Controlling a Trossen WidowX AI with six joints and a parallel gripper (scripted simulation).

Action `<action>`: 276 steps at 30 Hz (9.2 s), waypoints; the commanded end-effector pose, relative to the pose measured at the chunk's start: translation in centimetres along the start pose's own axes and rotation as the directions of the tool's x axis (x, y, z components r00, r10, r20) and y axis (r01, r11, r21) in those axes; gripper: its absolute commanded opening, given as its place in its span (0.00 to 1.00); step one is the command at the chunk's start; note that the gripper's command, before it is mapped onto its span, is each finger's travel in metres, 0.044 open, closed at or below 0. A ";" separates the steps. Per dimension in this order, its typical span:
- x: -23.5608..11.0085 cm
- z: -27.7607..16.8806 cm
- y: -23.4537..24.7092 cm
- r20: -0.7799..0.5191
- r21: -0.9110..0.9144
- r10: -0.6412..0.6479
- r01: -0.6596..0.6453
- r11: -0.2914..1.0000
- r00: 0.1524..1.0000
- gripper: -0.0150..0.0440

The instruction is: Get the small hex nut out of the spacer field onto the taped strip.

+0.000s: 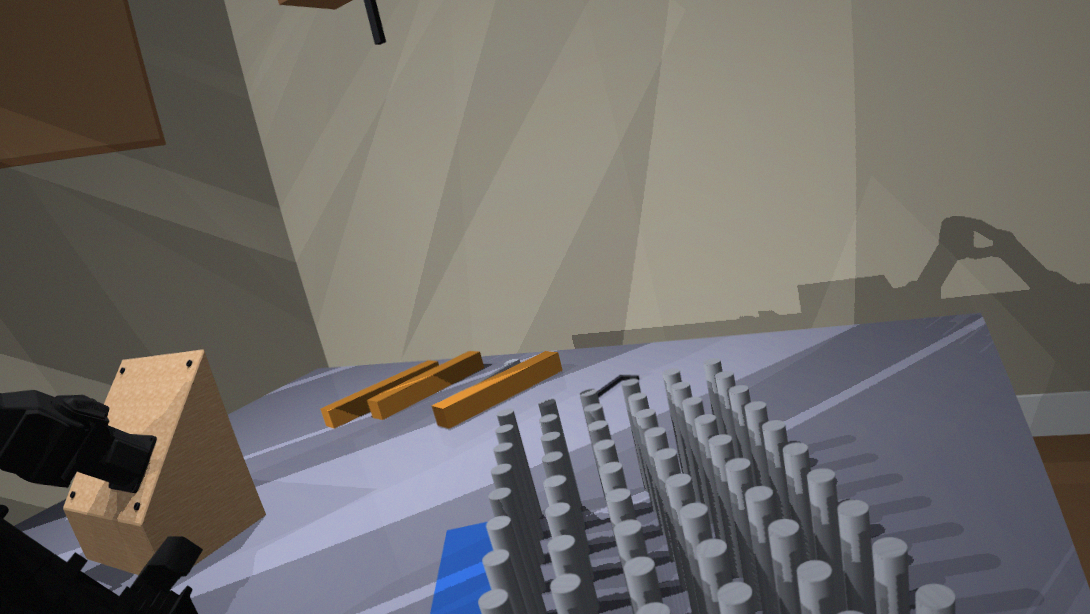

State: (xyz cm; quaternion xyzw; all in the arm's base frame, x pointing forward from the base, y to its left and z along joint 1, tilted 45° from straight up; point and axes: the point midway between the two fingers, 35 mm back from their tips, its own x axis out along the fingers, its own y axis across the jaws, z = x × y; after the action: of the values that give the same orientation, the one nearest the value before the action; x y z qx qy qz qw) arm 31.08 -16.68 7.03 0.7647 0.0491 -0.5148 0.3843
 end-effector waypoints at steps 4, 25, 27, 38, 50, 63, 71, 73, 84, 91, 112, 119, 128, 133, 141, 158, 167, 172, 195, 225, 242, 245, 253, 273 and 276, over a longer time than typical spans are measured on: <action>-0.3 0.4 -0.1 -0.001 -0.003 -0.002 0.002 1.000 1.000 0.25; -1.5 -0.9 -0.1 -0.002 0.001 0.000 0.000 1.000 1.000 0.25; -1.6 -1.0 -0.1 -0.002 0.001 0.001 -0.001 1.000 1.000 0.25; -3.8 1.0 -0.4 -0.001 -0.002 -0.001 0.001 1.000 1.000 0.25; -6.6 -0.2 -0.6 0.001 -0.002 -0.009 0.009 1.000 1.000 0.25; -12.3 -4.7 -1.1 -0.002 0.005 -0.008 0.008 1.000 1.000 0.25; -13.7 -5.4 -1.5 0.005 -0.015 -0.010 0.011 1.000 1.000 0.25; -13.7 -5.4 -1.5 0.011 -0.061 -0.003 0.004 0.998 1.000 0.25; -14.3 -5.0 -1.0 0.049 -0.359 0.046 -0.025 0.933 0.998 0.25; -14.7 -4.7 -0.7 0.072 -0.515 0.074 -0.027 0.857 0.995 0.25; -16.2 -3.8 0.3 0.149 -0.913 0.177 0.066 0.402 0.973 0.25; -16.8 -3.4 0.6 0.176 -0.971 0.213 0.133 0.200 0.961 0.25; -17.6 -3.0 1.1 0.210 -0.970 0.260 0.234 -0.067 0.943 0.25; -18.2 -2.9 1.2 0.219 -0.935 0.296 0.286 -0.208 0.930 0.25; -19.2 -3.1 1.5 0.204 -0.872 0.352 0.333 -0.359 0.913 0.25; -20.9 -1.5 2.4 0.253 -0.648 0.432 0.483 -0.589 0.866 0.25; -21.5 0.3 2.8 0.341 -0.397 0.460 0.569 -0.720 0.820 0.25; -21.8 1.3 3.0 0.388 -0.243 0.474 0.584 -0.775 0.790 0.25; -24.1 5.3 3.8 0.571 0.434 0.534 0.323 -0.841 0.623 0.25; -26.3 8.0 4.4 0.682 0.708 0.574 -0.215 -0.673 0.453 0.25; -25.1 8.2 4.4 0.691 0.697 0.556 -0.220 -0.683 0.462 0.25; -24.9 8.2 4.4 0.692 0.695 0.553 -0.220 -0.685 0.464 0.25; -24.4 8.3 4.4 0.695 0.690 0.545 -0.222 -0.689 0.468 0.25; -23.1 8.6 4.5 0.702 0.679 0.528 -0.226 -0.698 0.478 0.25; -22.9 8.7 4.5 0.702 0.678 0.526 -0.226 -0.699 0.480 0.25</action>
State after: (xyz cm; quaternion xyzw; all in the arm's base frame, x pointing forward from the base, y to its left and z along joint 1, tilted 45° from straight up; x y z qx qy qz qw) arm 16.04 -17.95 27.11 0.6594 -0.7248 0.0381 -0.1961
